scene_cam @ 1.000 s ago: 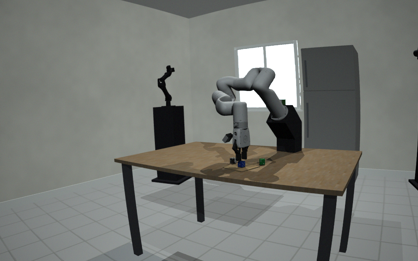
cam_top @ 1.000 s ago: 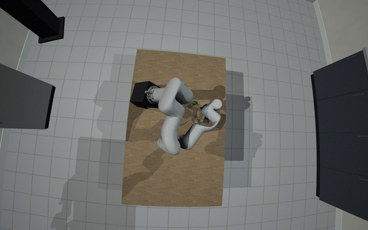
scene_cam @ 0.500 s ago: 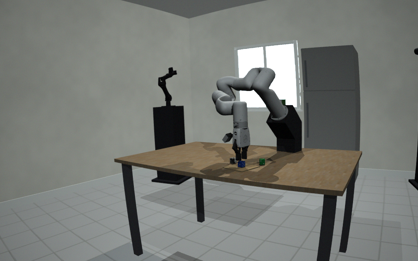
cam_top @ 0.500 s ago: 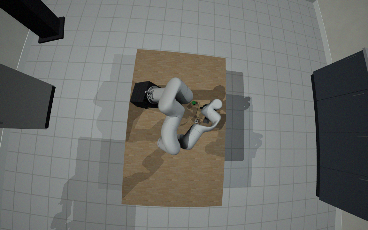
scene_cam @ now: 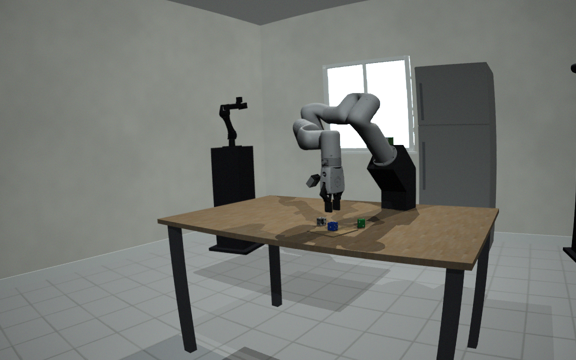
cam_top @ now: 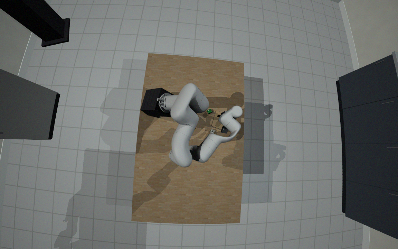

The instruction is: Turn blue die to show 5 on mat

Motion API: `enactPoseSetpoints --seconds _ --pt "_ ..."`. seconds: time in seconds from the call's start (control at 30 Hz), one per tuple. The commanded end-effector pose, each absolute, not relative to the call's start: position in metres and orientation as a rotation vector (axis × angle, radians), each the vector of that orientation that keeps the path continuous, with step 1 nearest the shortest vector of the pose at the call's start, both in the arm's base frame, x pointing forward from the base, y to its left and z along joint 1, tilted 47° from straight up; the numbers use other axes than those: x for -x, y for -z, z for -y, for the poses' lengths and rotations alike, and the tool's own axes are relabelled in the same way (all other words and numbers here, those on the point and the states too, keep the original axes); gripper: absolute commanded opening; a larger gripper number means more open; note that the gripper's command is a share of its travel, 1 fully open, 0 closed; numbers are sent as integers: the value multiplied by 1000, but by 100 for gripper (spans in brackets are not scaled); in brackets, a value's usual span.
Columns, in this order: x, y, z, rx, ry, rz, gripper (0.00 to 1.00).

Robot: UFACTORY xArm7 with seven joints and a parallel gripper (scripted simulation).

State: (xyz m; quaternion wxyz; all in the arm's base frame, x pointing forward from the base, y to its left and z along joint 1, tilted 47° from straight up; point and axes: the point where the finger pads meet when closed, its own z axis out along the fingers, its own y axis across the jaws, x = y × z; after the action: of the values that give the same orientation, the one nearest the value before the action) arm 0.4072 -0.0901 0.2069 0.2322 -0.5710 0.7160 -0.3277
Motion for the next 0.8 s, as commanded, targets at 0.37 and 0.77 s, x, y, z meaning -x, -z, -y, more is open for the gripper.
enactPoseSetpoints --seconds 0.37,0.77 --pt "-401 -210 87 1571 939 -2016 47" --pt "-402 -213 84 1514 1160 -2146 47"
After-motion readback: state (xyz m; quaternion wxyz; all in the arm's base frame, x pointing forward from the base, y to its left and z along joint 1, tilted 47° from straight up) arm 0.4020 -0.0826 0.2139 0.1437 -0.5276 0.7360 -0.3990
